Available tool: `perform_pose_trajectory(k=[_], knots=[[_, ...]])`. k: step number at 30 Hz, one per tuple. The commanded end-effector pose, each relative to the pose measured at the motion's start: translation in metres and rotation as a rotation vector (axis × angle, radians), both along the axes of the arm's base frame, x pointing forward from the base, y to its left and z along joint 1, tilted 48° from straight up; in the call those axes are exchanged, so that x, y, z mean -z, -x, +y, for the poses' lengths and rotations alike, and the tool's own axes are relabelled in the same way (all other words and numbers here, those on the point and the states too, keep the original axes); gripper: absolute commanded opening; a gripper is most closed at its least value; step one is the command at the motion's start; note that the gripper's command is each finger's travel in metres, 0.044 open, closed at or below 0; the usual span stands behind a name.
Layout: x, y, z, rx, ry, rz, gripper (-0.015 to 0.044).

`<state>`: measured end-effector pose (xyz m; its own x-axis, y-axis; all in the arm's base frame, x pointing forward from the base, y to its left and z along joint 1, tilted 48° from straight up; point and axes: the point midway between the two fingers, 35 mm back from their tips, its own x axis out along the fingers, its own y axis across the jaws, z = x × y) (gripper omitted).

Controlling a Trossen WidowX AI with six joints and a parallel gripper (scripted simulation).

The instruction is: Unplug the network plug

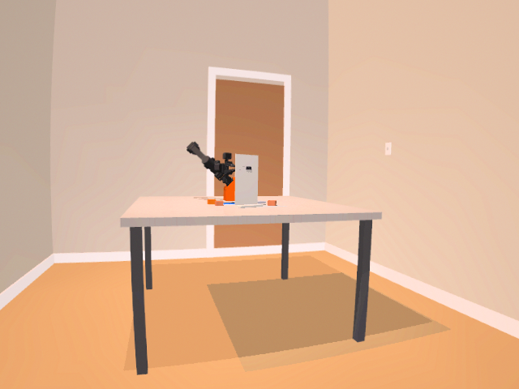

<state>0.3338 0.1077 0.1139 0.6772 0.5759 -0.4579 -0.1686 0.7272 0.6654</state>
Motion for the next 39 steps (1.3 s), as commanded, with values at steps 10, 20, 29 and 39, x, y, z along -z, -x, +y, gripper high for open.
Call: perform_pose_trajectory(k=[10,20,29,39], knots=[[-0.029,0.019,0.023,0.002,-0.001,-0.004,0.0],[-0.035,0.029,0.03,0.037,0.001,0.016,0.0],[0.002,0.027,0.014,0.251,0.032,0.12,0.0],[0.037,0.033,-0.009,0.493,0.073,0.19,0.0]])
